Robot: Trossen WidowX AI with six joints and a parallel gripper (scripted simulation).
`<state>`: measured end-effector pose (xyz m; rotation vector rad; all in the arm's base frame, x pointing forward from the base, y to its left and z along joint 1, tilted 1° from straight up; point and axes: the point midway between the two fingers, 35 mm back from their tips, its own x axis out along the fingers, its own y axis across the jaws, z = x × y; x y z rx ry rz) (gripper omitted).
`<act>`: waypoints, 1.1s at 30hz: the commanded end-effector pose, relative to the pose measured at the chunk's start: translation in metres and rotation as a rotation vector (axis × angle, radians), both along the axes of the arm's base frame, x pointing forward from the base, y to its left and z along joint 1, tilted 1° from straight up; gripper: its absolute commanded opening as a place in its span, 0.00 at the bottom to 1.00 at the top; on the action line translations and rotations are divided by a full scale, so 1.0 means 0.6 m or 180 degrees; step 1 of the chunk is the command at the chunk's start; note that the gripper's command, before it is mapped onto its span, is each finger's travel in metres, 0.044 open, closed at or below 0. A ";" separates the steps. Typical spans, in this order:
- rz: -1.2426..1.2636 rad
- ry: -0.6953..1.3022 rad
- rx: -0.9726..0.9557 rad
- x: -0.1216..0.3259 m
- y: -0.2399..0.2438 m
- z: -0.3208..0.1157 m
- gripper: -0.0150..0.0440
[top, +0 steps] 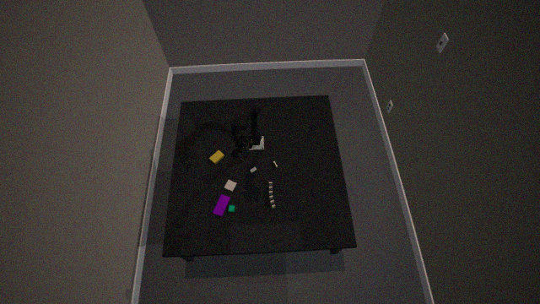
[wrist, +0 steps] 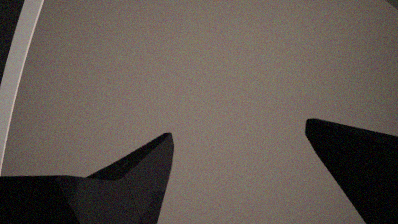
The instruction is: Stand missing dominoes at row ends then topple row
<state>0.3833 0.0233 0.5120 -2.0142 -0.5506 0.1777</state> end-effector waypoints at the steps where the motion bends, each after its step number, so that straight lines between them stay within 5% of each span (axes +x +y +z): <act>1: -0.0004 0.0054 0.0053 0.002 -0.001 -0.004 0.98; 8: -0.0451 0.1956 0.1997 0.047 -0.018 -0.178 1.00; 17: -0.1441 0.3396 0.3734 0.039 -0.025 -0.344 1.00; 26: -0.2981 0.4209 0.5267 -0.016 -0.028 -0.490 1.00; 33: -0.4607 0.4185 0.6304 -0.088 -0.033 -0.587 1.00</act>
